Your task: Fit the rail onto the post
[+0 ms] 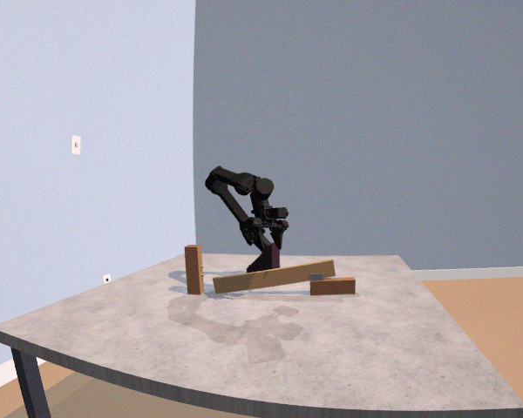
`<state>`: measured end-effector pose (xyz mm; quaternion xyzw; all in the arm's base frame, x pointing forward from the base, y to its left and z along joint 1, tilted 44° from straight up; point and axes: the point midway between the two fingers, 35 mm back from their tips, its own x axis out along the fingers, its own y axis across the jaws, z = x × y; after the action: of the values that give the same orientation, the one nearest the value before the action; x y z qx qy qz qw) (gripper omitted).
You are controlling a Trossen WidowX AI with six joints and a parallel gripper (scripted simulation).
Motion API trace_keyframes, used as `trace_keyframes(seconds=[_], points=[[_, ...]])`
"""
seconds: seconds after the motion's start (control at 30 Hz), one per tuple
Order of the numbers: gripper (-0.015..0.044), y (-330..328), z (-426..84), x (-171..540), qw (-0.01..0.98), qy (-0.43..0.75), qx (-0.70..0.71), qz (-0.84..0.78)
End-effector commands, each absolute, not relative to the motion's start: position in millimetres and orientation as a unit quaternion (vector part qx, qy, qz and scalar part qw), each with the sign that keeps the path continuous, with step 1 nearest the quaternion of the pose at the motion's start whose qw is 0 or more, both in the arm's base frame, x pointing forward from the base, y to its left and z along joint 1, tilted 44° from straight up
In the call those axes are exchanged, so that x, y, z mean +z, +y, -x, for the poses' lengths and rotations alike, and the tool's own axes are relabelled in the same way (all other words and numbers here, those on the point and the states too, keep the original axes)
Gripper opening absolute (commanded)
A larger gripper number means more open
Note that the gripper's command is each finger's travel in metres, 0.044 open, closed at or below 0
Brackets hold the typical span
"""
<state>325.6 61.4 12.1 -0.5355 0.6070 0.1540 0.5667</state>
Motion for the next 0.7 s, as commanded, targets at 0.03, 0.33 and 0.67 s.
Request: trace_keyframes(seconds=[0.03, 0.33, 0.67], points=[[0.044, -5.3, -295.9, 18.9, 0.419, 0.653, 0.21, 0.595], [0.044, -59.5, -258.1, 27.2, 0.262, 0.686, 0.296, 0.611], [0.044, -65.3, -258.1, 20.4, 0.262, 0.686, 0.296, 0.611]])
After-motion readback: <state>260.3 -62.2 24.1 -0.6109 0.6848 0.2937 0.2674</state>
